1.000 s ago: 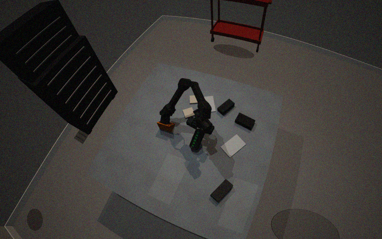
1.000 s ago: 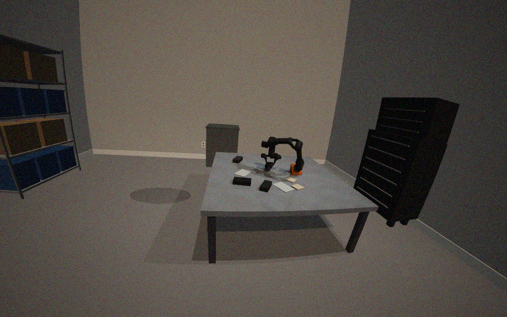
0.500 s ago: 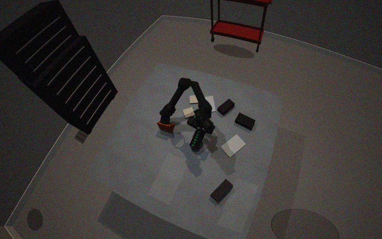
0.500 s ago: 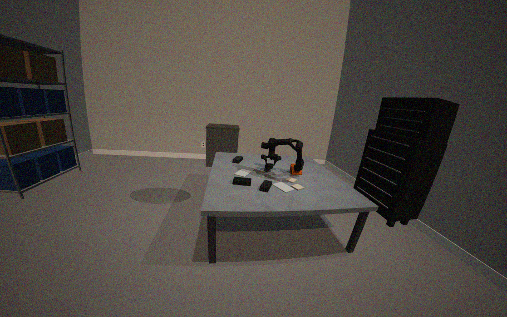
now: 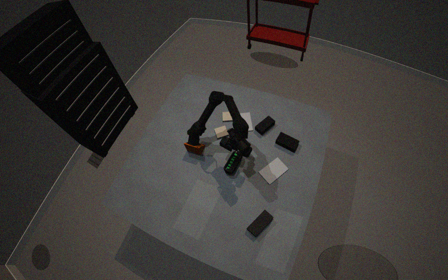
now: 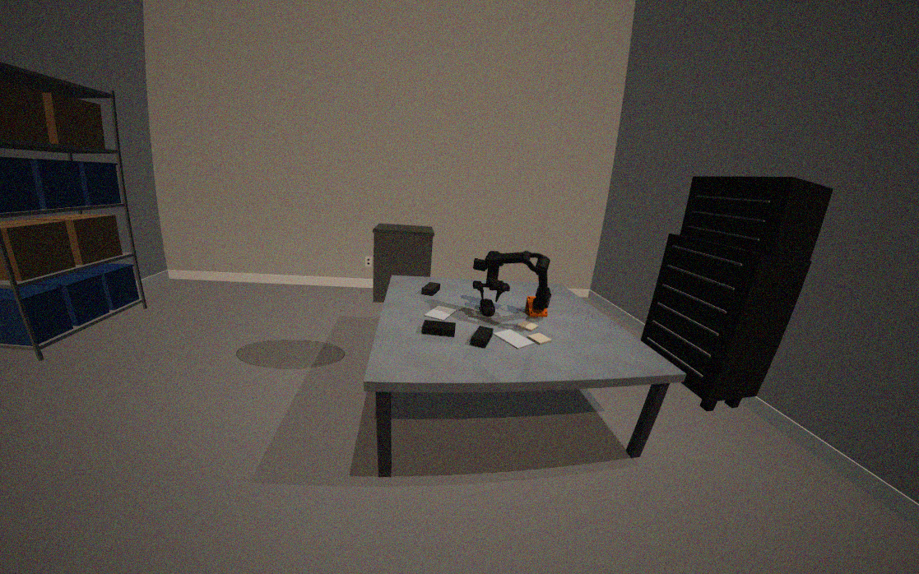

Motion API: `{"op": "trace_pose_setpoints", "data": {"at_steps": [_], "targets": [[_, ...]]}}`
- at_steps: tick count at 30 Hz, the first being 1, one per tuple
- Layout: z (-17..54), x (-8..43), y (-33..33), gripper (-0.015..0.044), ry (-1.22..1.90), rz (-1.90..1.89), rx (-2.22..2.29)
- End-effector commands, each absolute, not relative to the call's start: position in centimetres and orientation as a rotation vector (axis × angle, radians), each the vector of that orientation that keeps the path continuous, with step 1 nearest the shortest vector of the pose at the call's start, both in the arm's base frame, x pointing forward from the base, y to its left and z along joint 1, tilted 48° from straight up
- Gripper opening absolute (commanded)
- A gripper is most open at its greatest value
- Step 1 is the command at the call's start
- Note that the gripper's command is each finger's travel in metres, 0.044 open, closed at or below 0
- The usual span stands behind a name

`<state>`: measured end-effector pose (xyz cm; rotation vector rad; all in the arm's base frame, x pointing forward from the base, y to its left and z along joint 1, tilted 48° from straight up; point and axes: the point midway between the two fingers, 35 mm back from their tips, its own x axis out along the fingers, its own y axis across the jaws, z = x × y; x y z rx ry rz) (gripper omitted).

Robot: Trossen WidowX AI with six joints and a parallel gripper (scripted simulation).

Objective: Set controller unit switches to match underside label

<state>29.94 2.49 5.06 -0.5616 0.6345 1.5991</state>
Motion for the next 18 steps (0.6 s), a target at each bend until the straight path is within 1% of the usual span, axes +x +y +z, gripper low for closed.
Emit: {"op": "trace_pose_setpoints", "data": {"at_steps": [1,5,9,18], "targets": [[4.54,30.16,2.15,0.0336,0.638,1.598,-0.561],[4.41,30.22,2.04,0.0336,0.638,1.598,-0.562],[4.63,30.02,2.23,0.0440,0.640,1.597,-0.550],[4.56,30.08,1.95,0.0440,0.641,1.596,-0.551]]}}
